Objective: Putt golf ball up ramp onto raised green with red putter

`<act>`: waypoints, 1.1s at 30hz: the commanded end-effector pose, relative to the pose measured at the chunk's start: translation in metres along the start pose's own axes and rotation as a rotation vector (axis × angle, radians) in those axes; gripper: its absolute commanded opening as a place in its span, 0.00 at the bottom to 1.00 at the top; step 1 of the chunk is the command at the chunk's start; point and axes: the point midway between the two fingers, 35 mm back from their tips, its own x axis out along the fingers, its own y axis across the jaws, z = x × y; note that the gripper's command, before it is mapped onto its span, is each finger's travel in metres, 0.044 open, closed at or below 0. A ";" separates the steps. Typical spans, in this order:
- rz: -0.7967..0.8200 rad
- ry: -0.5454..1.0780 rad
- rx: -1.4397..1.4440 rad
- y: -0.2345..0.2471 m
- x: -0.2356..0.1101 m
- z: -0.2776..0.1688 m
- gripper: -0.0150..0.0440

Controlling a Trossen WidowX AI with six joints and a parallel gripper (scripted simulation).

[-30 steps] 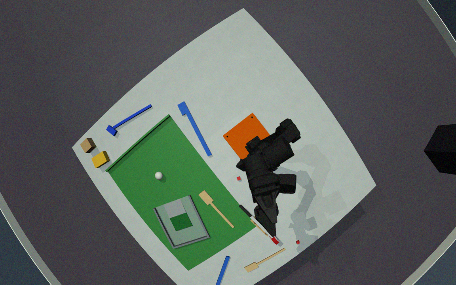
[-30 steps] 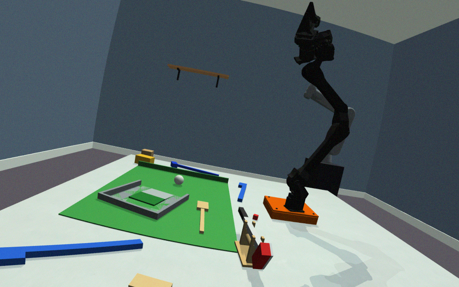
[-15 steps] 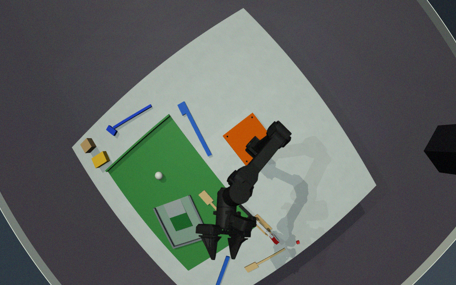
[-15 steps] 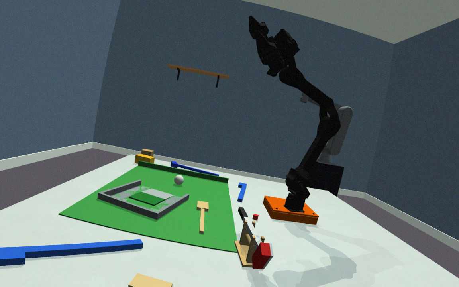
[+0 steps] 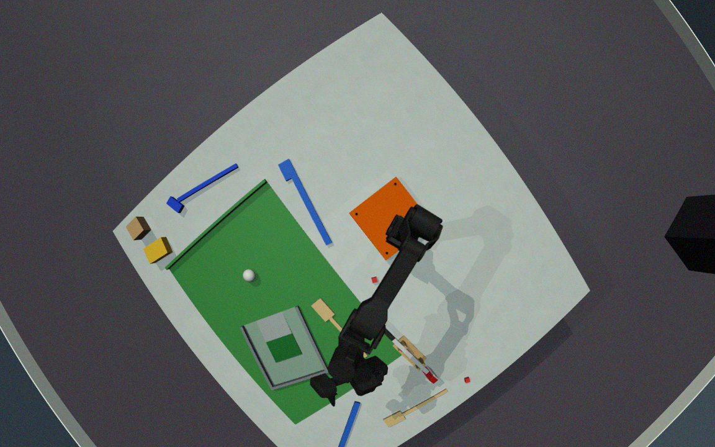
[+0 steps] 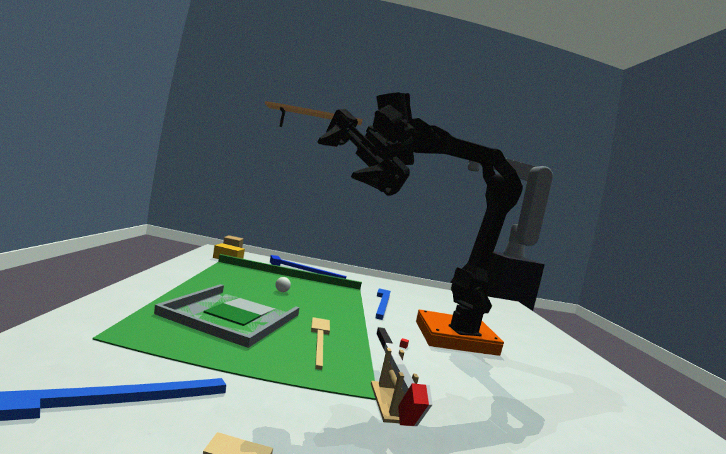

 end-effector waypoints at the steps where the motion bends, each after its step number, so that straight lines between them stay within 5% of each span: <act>1: 0.144 0.143 0.015 0.044 0.023 -0.039 1.00; 7: 0.420 0.393 0.008 0.127 0.034 -0.100 1.00; 15: 0.791 0.687 -0.064 0.220 0.004 -0.161 1.00; 33: 0.800 0.694 -0.066 0.237 0.008 -0.179 1.00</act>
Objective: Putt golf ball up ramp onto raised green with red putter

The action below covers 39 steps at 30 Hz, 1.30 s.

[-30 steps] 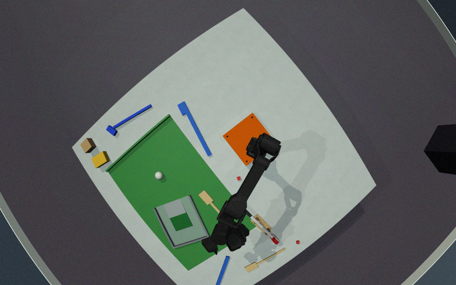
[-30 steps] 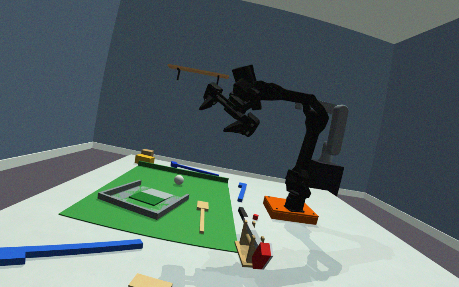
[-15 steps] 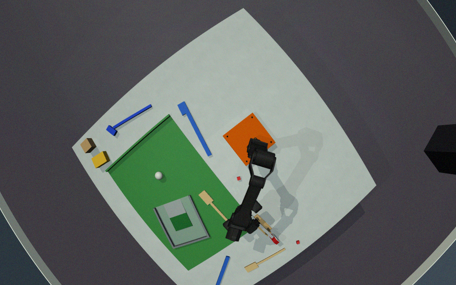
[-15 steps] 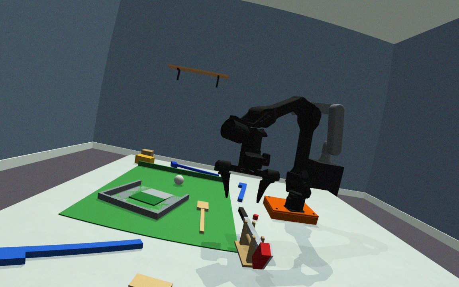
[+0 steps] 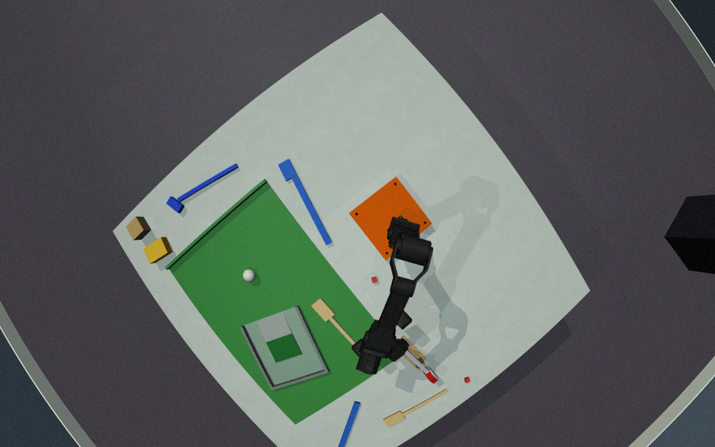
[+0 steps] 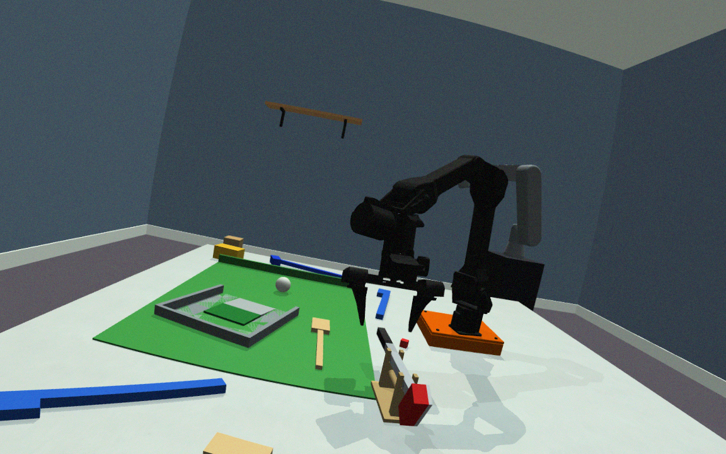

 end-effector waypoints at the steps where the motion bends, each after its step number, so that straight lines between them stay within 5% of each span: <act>1: 0.003 0.006 -0.005 0.001 0.007 -0.002 1.00; 32: 0.004 0.006 -0.005 0.001 0.051 -0.014 1.00; 39: -0.001 0.000 -0.001 0.000 0.048 -0.013 0.69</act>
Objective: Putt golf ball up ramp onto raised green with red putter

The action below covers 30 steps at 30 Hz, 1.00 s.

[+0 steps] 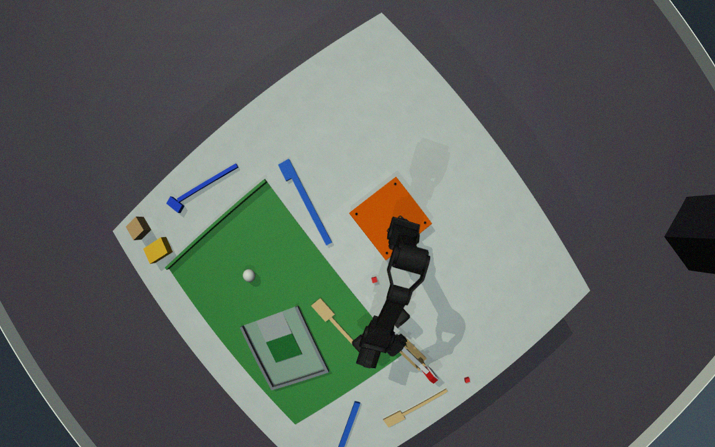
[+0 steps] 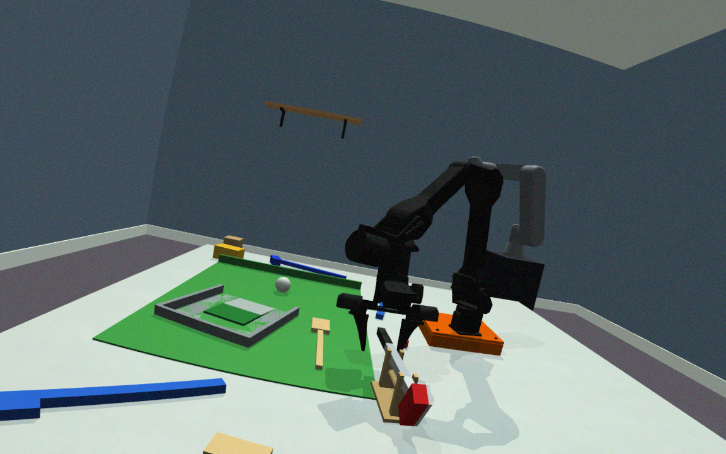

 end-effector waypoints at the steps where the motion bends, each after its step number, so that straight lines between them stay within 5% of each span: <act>1: -0.001 -0.001 0.000 0.000 0.000 0.000 0.64; 8: -0.001 -0.001 0.000 0.000 0.000 0.000 0.33; 18: -0.001 -0.001 0.000 -0.002 -0.009 0.003 0.25; 30: 0.000 -0.001 0.000 -0.003 -0.076 0.023 0.25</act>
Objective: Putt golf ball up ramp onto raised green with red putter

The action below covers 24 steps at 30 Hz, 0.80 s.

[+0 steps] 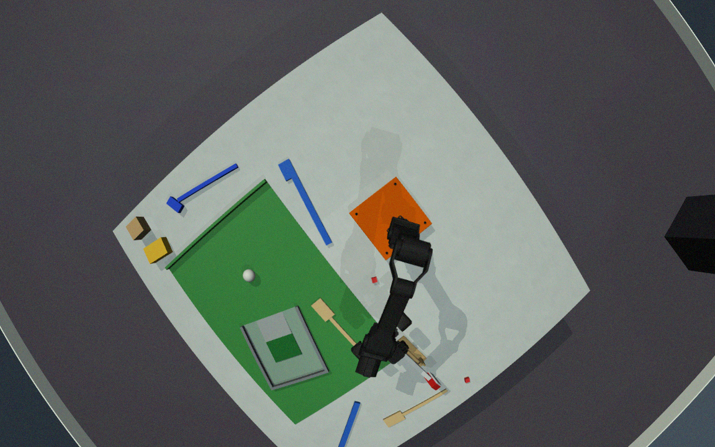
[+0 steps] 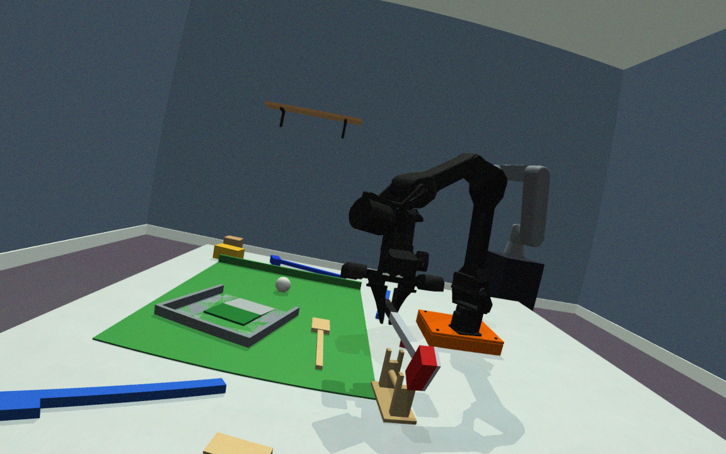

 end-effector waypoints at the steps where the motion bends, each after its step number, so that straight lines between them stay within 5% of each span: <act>1: -0.008 -0.013 -0.003 0.001 -0.025 0.007 0.25; 24: -0.070 0.035 0.392 -0.035 -0.053 -0.061 0.25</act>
